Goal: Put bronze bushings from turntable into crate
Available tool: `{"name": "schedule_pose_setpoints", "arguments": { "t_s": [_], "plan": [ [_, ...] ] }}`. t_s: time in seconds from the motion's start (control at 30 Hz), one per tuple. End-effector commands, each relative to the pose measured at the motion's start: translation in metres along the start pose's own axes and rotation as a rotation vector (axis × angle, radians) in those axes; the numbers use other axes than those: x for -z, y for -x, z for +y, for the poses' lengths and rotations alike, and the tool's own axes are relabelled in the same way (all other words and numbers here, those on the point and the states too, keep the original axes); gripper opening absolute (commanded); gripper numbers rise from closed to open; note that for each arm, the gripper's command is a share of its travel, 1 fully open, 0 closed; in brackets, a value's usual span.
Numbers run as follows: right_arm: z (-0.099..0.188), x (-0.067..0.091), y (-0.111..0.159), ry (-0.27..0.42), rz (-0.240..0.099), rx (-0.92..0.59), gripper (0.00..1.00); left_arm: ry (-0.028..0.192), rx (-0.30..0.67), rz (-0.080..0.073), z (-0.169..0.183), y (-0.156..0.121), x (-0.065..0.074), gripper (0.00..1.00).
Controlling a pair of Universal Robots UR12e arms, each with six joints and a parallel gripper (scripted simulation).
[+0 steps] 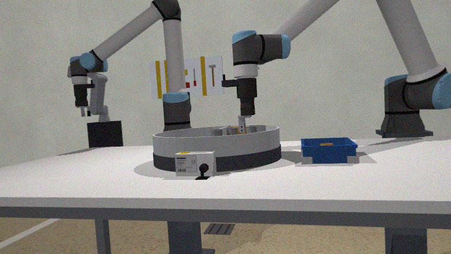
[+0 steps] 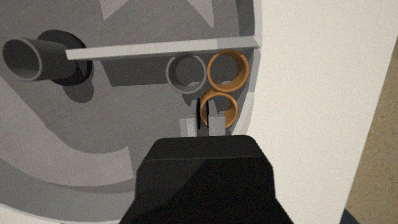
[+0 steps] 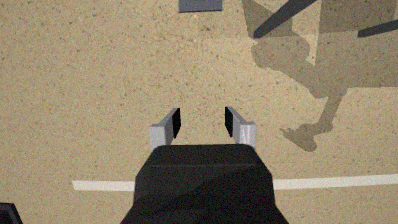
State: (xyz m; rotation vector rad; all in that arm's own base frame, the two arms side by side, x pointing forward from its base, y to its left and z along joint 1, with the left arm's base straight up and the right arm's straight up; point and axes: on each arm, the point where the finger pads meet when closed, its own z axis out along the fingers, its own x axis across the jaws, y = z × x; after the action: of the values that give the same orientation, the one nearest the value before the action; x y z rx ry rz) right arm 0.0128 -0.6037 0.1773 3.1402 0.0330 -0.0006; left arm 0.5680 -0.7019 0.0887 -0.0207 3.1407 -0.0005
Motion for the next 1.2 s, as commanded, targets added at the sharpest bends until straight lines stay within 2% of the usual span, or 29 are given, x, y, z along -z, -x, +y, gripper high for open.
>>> {"name": "schedule_pose_setpoints", "arguments": {
  "t_s": [0.0, 0.77, 0.97, 1.17],
  "plan": [
    [0.0, 0.0, -0.001, -0.001, 0.0, 0.001, 1.0, -0.001, -0.001, 0.001, 0.0, 0.0, 0.001, 0.0],
    [0.0, 0.0, -0.001, -0.001, 0.0, 0.001, 1.0, -0.002, -0.001, 0.0, 0.0, 0.0, 0.002, 0.0],
    [0.0, 0.0, -0.001, -0.001, 0.0, 0.001, 1.0, -0.005, -0.001, -0.002, -0.002, 0.001, 0.018, 0.0],
    [0.0, 0.0, -0.001, -0.001, 0.0, 0.001, 1.0, -0.005, -0.001, -0.002, -0.002, 0.001, 0.046, 0.0]
  ]
}}
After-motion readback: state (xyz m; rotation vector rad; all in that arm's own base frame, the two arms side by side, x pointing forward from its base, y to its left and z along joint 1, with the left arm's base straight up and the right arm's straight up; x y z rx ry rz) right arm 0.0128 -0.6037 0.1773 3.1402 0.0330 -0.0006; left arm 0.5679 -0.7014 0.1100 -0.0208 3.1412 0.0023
